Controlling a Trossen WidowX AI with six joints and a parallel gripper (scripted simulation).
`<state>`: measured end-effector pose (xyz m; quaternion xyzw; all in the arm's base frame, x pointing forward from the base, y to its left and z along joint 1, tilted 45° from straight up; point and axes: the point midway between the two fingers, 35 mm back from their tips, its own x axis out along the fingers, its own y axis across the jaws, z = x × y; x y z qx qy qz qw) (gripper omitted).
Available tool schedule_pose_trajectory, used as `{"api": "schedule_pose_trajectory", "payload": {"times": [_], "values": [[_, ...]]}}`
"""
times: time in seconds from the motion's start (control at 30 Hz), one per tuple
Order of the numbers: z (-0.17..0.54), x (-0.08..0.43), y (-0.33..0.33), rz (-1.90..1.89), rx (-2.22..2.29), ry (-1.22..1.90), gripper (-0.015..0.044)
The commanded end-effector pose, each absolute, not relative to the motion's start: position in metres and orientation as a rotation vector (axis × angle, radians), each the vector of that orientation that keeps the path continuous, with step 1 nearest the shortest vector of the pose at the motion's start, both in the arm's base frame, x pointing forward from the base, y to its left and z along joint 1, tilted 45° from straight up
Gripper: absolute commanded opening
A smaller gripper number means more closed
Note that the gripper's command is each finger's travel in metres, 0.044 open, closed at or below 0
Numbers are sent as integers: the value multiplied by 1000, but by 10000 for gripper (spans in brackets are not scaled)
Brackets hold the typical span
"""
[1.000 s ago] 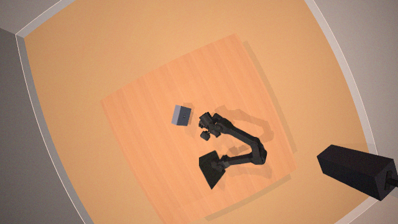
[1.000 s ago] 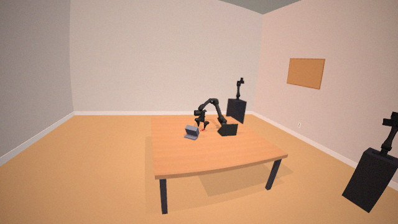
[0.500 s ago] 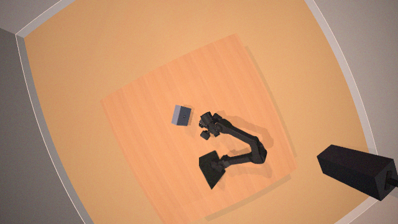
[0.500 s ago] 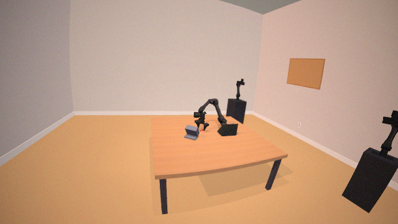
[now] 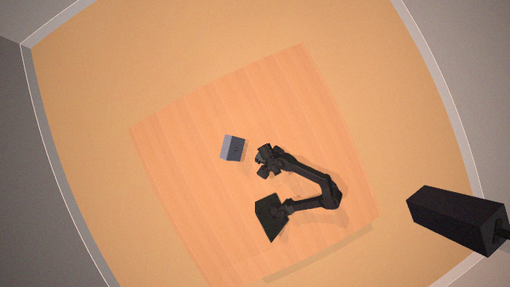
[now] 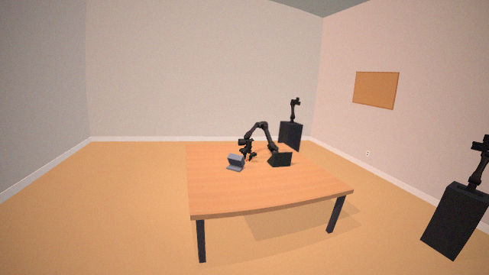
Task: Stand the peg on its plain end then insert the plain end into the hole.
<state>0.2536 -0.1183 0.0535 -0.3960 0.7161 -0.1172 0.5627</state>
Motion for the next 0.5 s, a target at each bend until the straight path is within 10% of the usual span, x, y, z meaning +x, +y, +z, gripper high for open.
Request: {"api": "schedule_pose_trajectory", "payload": {"times": [0.0,0.47], "values": [[53,254,-119,-276,-940,1688,177],[53,254,-119,-276,-940,1688,103]]}}
